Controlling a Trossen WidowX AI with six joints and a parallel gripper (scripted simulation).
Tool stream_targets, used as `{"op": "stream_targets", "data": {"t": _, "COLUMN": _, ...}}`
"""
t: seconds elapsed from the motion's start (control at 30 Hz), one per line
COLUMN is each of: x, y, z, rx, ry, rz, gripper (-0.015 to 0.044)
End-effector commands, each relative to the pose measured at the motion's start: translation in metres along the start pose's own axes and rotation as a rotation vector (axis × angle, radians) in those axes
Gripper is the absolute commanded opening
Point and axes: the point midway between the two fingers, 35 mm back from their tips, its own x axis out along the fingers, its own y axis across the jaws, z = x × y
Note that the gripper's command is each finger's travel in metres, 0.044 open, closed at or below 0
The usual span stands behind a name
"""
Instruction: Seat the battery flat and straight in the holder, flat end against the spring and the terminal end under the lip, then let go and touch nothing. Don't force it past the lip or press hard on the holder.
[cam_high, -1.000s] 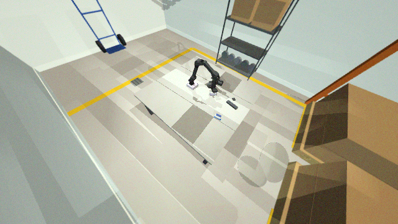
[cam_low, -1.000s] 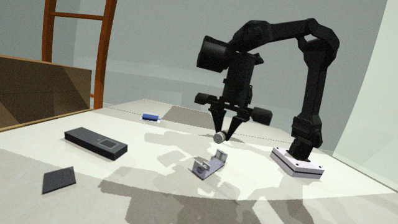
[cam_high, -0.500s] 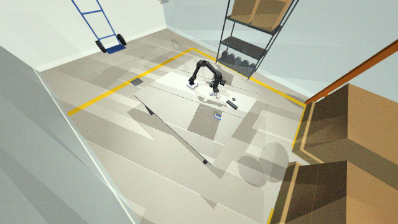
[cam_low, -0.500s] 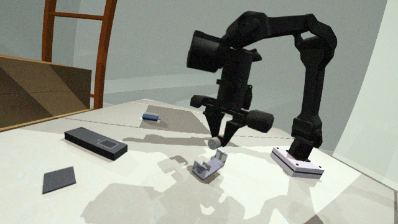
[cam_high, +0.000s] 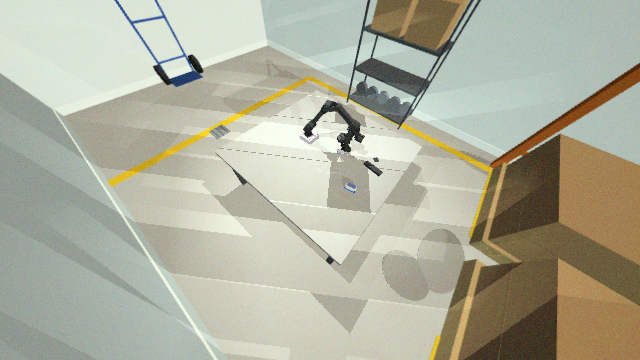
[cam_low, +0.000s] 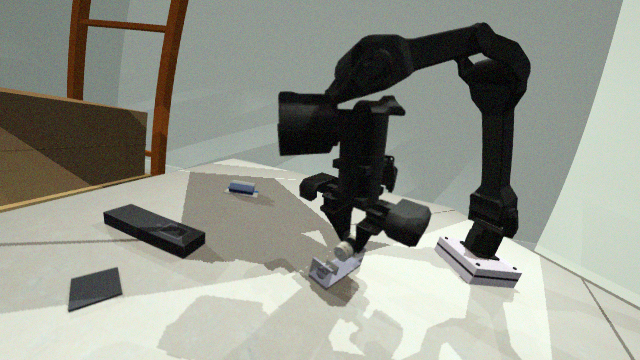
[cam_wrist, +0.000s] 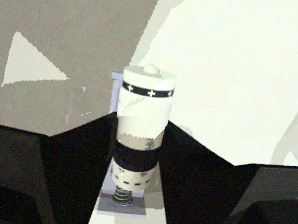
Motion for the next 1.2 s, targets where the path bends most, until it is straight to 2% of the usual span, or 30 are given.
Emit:
{"op": "stream_targets", "data": {"t": 0.0, "x": -0.002, "y": 0.003, "z": -0.003, "rx": 0.004, "ry": -0.016, "rz": 0.008, "gripper": 0.0088}}
{"op": "stream_targets", "data": {"t": 1.17, "x": 0.012, "y": 0.003, "z": -0.014, "rx": 0.016, "ry": -0.234, "rz": -0.017, "gripper": 0.0088}}
